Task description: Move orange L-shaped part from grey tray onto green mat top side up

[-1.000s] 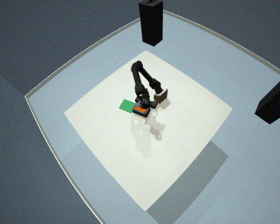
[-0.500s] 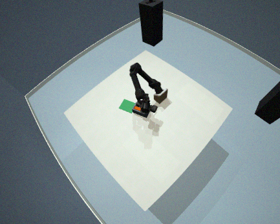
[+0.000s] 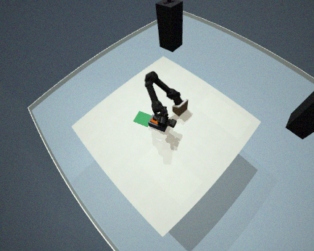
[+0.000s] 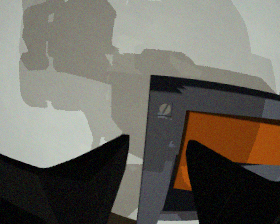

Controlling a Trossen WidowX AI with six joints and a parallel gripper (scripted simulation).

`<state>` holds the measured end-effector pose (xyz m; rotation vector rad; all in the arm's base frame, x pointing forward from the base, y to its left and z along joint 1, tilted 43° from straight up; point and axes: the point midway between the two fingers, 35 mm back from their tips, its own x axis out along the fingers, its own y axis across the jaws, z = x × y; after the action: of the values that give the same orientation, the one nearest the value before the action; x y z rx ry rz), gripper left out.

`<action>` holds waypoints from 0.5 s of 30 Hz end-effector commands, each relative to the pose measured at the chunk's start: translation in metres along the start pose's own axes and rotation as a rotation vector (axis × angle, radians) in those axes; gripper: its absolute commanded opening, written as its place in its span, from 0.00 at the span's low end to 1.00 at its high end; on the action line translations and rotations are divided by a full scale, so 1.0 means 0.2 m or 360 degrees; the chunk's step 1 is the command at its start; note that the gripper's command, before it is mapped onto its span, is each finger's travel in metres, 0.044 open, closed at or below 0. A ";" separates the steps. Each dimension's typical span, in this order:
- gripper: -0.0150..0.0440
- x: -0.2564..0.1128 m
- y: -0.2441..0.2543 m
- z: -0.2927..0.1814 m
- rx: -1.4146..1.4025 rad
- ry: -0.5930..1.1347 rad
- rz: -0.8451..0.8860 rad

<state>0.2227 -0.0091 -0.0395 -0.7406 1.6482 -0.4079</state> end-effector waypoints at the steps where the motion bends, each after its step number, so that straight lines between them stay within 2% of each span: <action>1: 0.56 0.04 -0.01 -0.01 -0.0012 0.0011 -0.0011; 15: 0.56 0.11 -0.01 -0.02 -0.0012 0.0012 -0.0013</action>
<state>0.2201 -0.0219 -0.0535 -0.7402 1.6513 -0.4072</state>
